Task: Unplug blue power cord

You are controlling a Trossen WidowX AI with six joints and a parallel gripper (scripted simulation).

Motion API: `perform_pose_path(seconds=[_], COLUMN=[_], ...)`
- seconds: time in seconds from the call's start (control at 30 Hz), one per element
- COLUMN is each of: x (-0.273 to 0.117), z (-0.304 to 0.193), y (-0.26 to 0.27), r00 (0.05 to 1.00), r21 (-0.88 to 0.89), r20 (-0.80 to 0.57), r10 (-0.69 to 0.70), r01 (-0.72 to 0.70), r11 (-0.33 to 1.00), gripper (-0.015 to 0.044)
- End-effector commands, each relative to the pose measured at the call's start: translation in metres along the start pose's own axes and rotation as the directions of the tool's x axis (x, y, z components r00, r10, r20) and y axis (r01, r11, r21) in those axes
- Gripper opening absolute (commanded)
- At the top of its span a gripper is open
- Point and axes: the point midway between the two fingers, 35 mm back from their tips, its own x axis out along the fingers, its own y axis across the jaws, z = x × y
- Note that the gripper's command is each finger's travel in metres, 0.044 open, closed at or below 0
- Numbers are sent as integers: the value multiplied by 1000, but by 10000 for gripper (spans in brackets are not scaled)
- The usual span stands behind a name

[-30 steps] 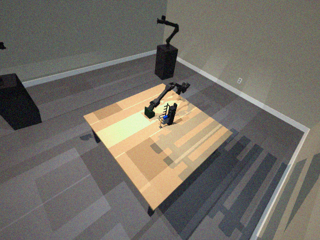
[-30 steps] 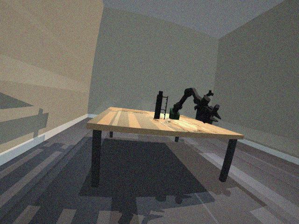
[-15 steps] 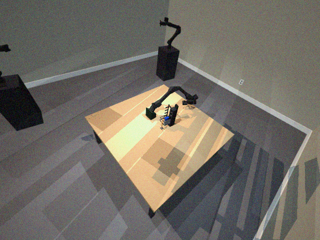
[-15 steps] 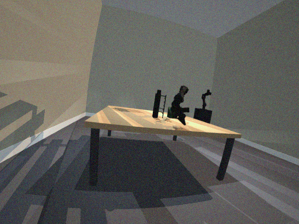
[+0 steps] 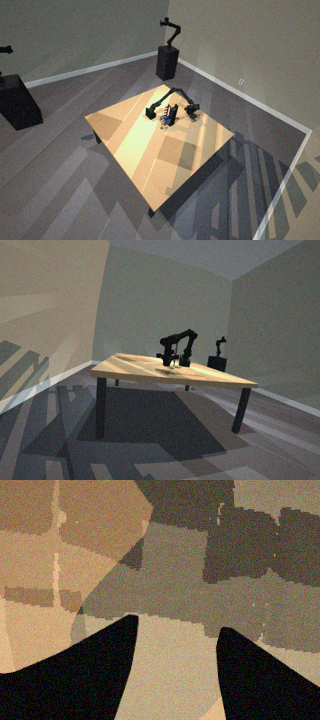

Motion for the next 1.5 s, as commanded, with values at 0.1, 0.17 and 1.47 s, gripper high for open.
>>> perform_pose_path(seconds=[0.1, 0.17, 1.47], x=[-45, -64, -241], z=[-76, -104, -360], y=[-58, -72, 5], r00=[986, 977, 952], r21=[486, 636, 79], r20=[-117, -155, -301], r10=[-119, -147, -51], r01=[161, 213, -28], r11=[859, 742, -996], gripper=[160, 160, 160])
